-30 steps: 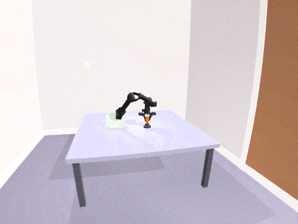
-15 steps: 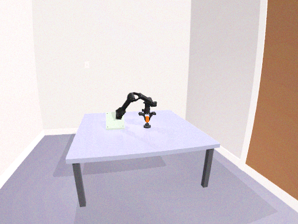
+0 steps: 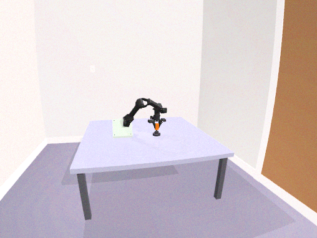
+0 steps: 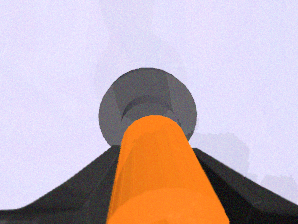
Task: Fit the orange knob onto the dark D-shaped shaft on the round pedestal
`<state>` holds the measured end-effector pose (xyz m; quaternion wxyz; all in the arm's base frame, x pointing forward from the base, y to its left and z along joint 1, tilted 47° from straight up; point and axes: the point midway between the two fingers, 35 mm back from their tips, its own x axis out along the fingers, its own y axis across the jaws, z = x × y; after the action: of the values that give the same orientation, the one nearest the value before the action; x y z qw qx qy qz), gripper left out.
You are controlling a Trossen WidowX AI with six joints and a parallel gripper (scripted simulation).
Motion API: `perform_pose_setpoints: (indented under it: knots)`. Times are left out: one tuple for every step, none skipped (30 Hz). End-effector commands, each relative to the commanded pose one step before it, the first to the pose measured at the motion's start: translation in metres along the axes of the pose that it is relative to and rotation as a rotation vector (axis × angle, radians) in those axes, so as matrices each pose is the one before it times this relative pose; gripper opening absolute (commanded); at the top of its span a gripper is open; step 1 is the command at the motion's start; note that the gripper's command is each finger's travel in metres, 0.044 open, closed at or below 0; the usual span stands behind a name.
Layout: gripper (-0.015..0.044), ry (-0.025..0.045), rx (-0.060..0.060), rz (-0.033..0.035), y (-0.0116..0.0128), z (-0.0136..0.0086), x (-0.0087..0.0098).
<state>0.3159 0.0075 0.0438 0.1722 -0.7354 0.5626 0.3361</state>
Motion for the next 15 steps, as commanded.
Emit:
perform_pose_setpoints:
  knots:
    - [0.0000, 0.00169, -0.0039, -0.00372, -0.00017, -0.00075, -0.00016]
    - [0.0000, 0.00001, 0.0000, 0.00001, 0.00015, -0.00004, 0.00012]
    - [0.0000, 0.00001, 0.0000, 0.00001, 0.00020, -0.00001, 0.00015]
    - [0.0000, 0.00000, 0.0000, 0.00001, 0.00030, 0.00005, 0.00015]
    - [0.0000, 0.00000, 0.0000, 0.00002, 0.00042, 0.00010, 0.00011]
    - [0.0000, 0.00000, 0.0000, 0.00002, 0.00048, 0.00011, 0.00005]
    - [0.0000, 0.00000, 0.0000, 0.00002, 0.00052, 0.00012, 0.00001]
    - [0.0000, 0.00000, 0.0000, 0.00001, 0.00036, 0.00009, -0.00002]
    - [0.0000, 0.00000, 0.0000, 0.00000, 0.00014, 0.00004, -0.00004]
    - [0.0000, 0.00003, 0.0000, 0.00000, 0.00002, 0.00001, 0.00075]
    - [0.0000, 0.00003, 0.0000, 0.00000, -0.00004, 0.00001, 0.00085]
    - [0.0000, 0.00001, 0.0000, 0.00000, -0.00006, -0.00002, 0.00019]
    - [0.0000, 0.00002, 0.0000, 0.00000, -0.00005, -0.00001, 0.00038]
    - [0.0000, 0.00002, 0.0000, 0.00000, -0.00009, 0.00003, 0.00044]
    - [0.0000, -0.00002, 0.0000, 0.00000, 0.00000, 0.00000, -0.00058]
